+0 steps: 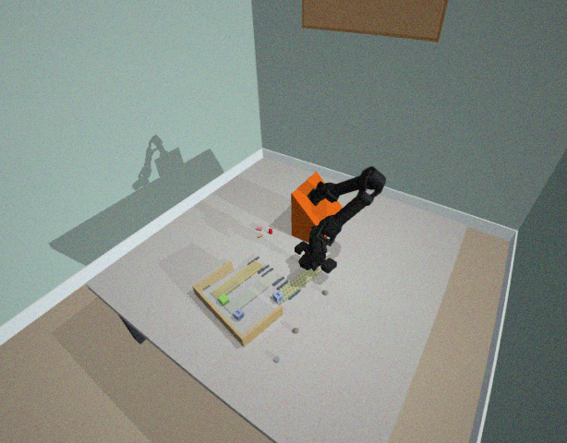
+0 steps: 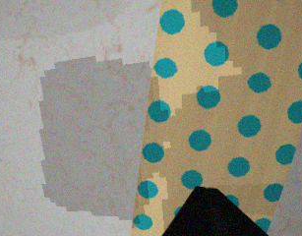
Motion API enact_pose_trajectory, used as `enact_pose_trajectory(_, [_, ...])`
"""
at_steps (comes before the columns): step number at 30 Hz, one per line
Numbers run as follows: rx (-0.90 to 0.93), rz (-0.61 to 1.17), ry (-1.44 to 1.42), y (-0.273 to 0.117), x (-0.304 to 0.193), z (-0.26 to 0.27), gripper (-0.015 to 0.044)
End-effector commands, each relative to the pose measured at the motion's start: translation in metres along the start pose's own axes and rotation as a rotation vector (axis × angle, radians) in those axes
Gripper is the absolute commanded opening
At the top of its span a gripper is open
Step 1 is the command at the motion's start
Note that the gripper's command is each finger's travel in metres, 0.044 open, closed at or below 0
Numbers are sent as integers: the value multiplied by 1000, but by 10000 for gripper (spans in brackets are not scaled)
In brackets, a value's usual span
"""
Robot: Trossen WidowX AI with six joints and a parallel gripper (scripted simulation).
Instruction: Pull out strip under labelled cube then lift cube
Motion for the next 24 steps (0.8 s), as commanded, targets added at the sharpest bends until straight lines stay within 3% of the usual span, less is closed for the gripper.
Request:
enact_pose_trajectory(1, [-3, 28, 4, 4, -14, 0, 0])
enact_pose_trajectory(24, [-3, 28, 5, 3, -22, 1, 0])
Point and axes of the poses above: the point midway between the two fingers, 35 mm back from their tips, its own y axis out along the fingers, its own z axis across the jaws, x = y × z, the point moved 3 cm from there along -y, back along the fingers, and after that the axes turned 9 degrees about -y, right-handed, at the moved point
